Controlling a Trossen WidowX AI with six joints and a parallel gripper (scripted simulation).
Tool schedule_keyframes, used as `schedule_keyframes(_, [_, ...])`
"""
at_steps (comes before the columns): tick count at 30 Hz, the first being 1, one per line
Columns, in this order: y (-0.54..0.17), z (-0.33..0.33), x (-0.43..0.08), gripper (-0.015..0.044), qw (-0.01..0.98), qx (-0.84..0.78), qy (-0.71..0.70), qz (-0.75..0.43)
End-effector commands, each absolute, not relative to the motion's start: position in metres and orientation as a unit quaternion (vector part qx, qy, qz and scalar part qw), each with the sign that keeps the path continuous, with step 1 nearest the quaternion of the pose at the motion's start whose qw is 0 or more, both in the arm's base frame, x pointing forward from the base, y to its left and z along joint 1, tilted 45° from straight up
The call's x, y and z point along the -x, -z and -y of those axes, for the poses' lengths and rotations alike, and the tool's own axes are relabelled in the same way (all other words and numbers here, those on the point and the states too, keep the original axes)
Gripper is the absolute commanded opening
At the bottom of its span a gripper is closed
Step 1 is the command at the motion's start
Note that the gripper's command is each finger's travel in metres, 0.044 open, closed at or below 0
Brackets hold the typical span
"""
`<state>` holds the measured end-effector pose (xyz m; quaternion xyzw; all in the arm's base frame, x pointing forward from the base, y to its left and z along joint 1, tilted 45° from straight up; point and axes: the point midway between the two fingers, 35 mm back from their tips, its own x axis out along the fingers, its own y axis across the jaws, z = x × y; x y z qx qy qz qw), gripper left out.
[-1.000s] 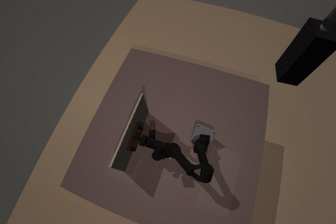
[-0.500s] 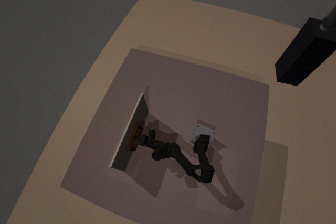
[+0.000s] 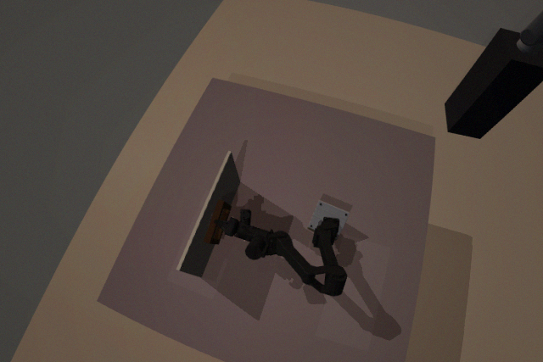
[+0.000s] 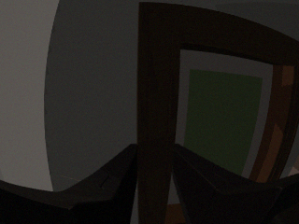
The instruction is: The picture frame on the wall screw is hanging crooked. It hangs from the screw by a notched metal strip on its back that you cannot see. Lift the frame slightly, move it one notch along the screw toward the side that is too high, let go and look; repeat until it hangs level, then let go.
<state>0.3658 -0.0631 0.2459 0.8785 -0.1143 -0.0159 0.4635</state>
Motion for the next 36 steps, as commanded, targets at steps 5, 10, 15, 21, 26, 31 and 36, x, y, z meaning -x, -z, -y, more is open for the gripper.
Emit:
schedule_keyframes(5, [-0.2501,0.065,-0.3659,0.0,0.462,-0.878,0.012,0.122])
schedule_keyframes(10, [-0.2494,0.0651,-0.3659,0.0,0.462,-0.878,0.012,0.122])
schedule_keyframes(15, [-0.2493,0.0655,-0.3658,0.0,0.462,-0.878,0.012,0.122])
schedule_keyframes(21, [-0.2487,0.0659,-0.3658,0.0,0.462,-0.878,0.012,0.122])
schedule_keyframes(26, [-0.2478,0.0658,-0.3659,0.0,0.462,-0.878,0.012,0.122])
schedule_keyframes(31, [-0.2474,0.0662,-0.3658,0.0,0.462,-0.878,0.012,0.122])
schedule_keyframes(36, [-0.2472,0.0667,-0.3657,0.0,0.462,-0.878,0.012,0.122])
